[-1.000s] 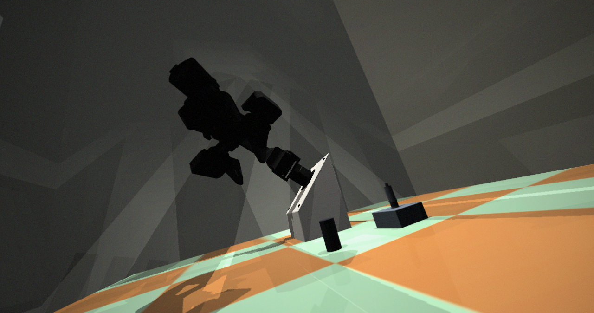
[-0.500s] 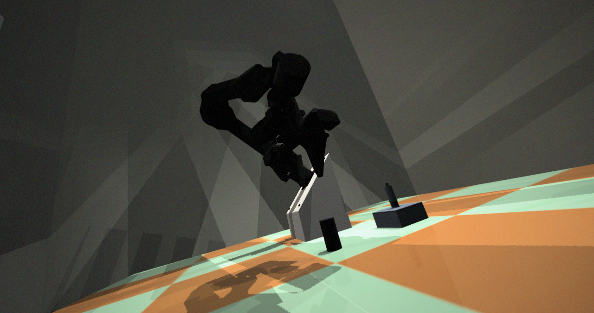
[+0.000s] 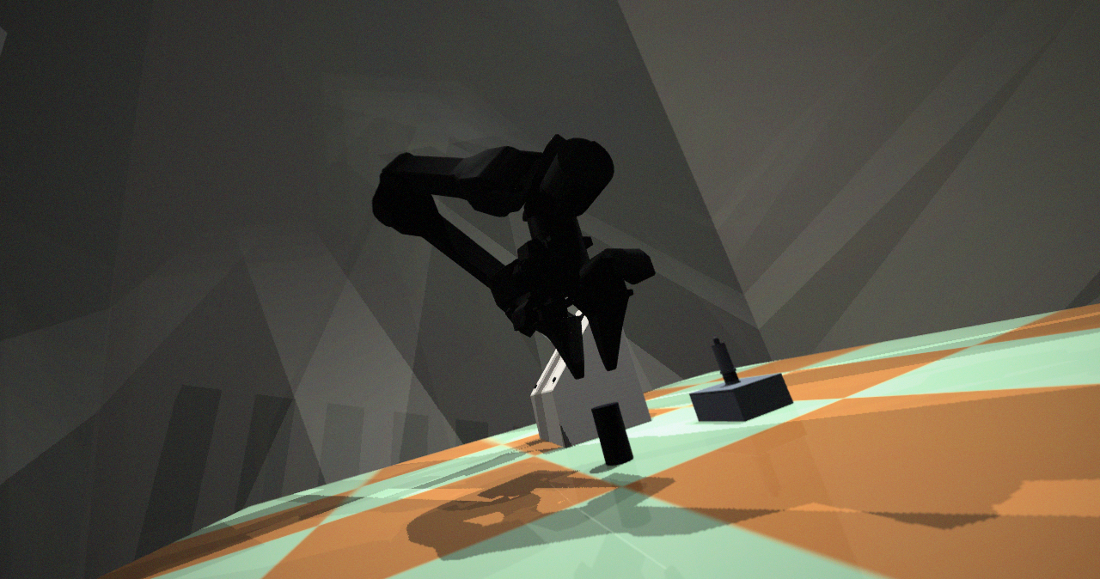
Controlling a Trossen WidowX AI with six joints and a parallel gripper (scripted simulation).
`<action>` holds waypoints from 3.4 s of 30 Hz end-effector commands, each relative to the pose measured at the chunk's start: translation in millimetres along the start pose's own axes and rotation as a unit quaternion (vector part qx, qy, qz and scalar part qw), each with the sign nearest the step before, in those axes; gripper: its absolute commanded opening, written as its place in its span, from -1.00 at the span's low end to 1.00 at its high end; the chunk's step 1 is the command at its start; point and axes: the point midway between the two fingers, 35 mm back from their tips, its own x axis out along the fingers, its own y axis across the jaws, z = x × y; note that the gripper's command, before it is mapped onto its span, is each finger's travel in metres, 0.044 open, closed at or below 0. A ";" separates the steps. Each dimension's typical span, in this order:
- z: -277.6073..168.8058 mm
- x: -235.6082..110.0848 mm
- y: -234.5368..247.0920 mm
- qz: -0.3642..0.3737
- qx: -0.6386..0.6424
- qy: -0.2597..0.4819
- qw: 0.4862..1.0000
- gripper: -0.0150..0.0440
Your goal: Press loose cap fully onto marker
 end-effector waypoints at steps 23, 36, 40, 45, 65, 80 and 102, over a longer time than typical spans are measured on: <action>-1.8 43.6 0.3 0.001 -0.004 -0.001 1.000 0.33; -1.5 64.5 -0.9 0.001 -0.003 -0.003 1.000 0.33; -1.4 68.4 -1.3 0.001 -0.003 -0.004 1.000 0.33; -1.6 68.4 -1.4 0.001 -0.003 -0.004 1.000 0.01; -2.2 43.5 0.9 0.002 -0.003 -0.002 1.000 -0.49; -2.1 8.3 -0.8 0.001 -0.003 -0.003 1.000 -0.49; -65.5 -11.8 28.2 0.012 -0.002 0.010 1.000 -0.49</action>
